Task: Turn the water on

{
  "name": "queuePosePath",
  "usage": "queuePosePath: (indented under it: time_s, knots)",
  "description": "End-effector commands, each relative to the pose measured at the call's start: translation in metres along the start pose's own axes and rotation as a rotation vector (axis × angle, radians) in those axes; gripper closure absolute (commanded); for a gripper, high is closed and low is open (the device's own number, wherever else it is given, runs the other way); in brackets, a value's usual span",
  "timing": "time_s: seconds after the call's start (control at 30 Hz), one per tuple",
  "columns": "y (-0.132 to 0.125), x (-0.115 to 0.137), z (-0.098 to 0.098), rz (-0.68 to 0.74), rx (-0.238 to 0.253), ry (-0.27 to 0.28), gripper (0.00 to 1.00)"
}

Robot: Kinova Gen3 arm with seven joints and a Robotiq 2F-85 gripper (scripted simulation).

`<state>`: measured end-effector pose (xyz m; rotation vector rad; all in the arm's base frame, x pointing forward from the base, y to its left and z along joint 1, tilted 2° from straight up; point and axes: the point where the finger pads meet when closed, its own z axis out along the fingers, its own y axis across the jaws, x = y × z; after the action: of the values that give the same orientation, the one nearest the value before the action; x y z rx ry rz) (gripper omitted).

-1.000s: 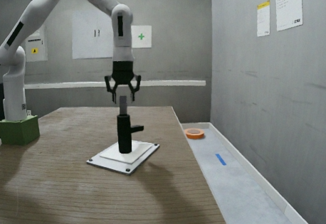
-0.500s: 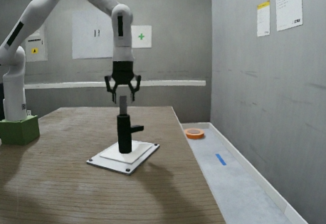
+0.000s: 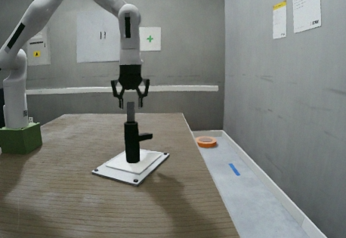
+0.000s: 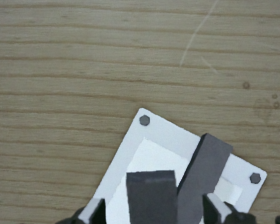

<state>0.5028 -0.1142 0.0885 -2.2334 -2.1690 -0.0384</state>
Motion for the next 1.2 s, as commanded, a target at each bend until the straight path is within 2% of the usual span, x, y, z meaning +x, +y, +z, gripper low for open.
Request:
queuePosePath:
  time_s: [0.0,0.2,0.7,1.17]
  knots:
    - [0.001,0.0,-0.005,0.0,-0.004,-0.001,0.34]
    - [0.001,0.0,-0.012,0.0,-0.004,-0.001,0.34]
    - [0.001,0.0,-0.053,0.0,-0.004,-0.001,0.34]
    - [0.001,0.0,-0.069,0.0,-0.004,-0.001,0.34]
